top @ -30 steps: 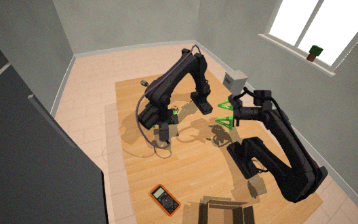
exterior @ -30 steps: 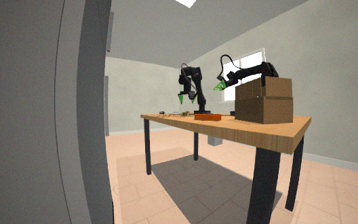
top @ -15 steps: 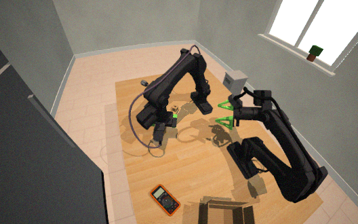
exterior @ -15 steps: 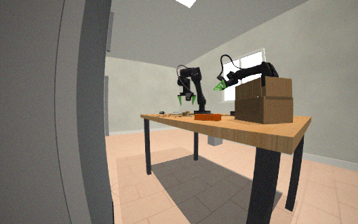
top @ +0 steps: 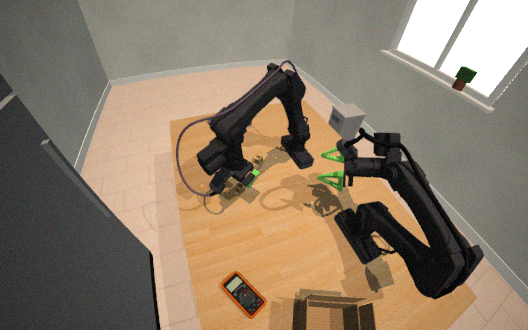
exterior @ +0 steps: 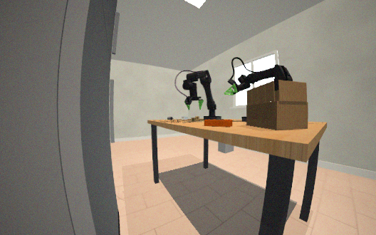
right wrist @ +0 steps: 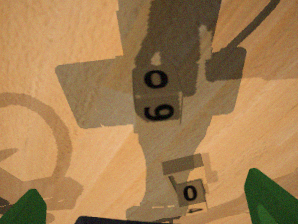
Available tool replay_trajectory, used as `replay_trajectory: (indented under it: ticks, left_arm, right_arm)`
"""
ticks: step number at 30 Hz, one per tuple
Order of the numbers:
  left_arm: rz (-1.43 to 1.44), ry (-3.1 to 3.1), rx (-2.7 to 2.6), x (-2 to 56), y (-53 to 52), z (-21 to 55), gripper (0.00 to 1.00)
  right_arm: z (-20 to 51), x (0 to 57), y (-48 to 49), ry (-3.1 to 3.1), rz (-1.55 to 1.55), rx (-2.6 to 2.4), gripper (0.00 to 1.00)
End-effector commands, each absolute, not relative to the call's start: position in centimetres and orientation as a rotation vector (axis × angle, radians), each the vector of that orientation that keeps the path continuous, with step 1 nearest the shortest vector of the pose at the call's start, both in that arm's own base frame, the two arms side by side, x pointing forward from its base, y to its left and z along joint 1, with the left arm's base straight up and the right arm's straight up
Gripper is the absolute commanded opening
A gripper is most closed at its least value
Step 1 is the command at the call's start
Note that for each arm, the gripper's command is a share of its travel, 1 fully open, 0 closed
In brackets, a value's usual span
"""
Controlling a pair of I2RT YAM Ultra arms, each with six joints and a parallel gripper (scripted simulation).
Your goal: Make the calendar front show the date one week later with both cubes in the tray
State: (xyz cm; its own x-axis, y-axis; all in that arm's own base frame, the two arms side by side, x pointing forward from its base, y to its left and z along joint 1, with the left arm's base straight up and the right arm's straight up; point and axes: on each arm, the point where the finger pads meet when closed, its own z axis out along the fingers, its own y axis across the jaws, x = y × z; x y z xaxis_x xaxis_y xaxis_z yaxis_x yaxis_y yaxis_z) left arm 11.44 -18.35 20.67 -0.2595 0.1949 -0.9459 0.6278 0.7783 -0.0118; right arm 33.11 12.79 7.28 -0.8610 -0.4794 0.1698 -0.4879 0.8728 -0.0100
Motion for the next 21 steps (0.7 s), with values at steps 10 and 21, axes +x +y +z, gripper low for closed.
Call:
replay_trajectory:
  ticks: [10, 21]
  left_arm:
    - [-0.476, 1.813, 0.616, 11.5, -18.4, 21.5, 1.00]
    - [-0.476, 1.813, 0.616, 11.5, -18.4, 21.5, 1.00]
  right_arm:
    - [8.7, 33.6, 11.5, -3.100, -0.026, -0.077, 1.00]
    - [8.8, 33.3, 10.1, -3.035, -0.111, -0.714, 1.00]
